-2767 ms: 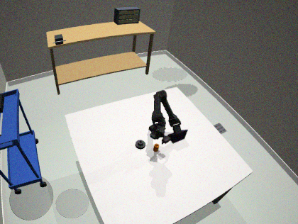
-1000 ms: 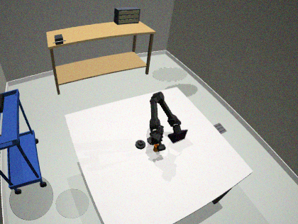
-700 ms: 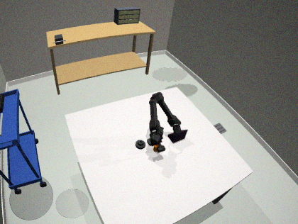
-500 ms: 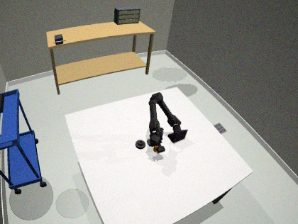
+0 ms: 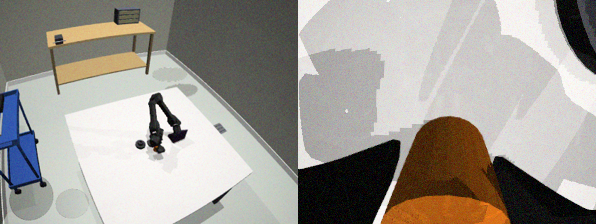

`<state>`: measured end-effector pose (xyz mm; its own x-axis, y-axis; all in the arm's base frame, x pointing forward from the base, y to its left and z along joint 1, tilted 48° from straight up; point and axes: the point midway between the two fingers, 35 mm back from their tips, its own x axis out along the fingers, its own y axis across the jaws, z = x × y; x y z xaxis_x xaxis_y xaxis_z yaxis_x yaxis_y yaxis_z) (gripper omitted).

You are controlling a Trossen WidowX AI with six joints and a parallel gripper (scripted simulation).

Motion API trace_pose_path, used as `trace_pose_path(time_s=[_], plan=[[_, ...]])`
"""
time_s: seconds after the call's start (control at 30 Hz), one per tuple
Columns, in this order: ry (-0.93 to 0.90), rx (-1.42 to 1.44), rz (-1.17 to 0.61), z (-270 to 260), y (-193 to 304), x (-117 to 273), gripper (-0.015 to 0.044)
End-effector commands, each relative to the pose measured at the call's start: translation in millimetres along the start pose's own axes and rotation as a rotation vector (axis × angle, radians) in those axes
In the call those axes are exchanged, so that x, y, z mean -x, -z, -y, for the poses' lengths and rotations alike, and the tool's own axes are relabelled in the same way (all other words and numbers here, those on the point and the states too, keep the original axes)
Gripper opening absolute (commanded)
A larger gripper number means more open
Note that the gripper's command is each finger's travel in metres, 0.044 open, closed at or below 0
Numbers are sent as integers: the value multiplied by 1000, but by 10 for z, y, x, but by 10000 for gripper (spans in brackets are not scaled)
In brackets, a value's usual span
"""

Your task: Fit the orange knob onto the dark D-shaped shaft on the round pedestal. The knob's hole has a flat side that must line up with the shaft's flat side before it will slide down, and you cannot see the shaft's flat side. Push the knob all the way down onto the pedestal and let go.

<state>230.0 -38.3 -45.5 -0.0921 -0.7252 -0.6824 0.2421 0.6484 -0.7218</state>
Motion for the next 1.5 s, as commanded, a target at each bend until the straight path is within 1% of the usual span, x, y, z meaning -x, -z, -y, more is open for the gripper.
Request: trace_pose_path(time_s=[0.0, 0.17, 0.27, 0.33, 0.67, 1.03, 1.27, 1.47], plan=[[4, 7, 0, 6, 11, -10, 164], [4, 7, 0, 6, 11, -10, 131], [2, 7, 0, 0, 1, 24, 52], [-1, 7, 1, -16, -25, 121, 0], [-10, 10, 0, -48, -97, 695, 0], [-3, 9, -2, 34, -42, 1356, 0], [-2, 8, -2, 44, -38, 1395, 0], [-9, 11, -3, 101, -162, 1347, 0]])
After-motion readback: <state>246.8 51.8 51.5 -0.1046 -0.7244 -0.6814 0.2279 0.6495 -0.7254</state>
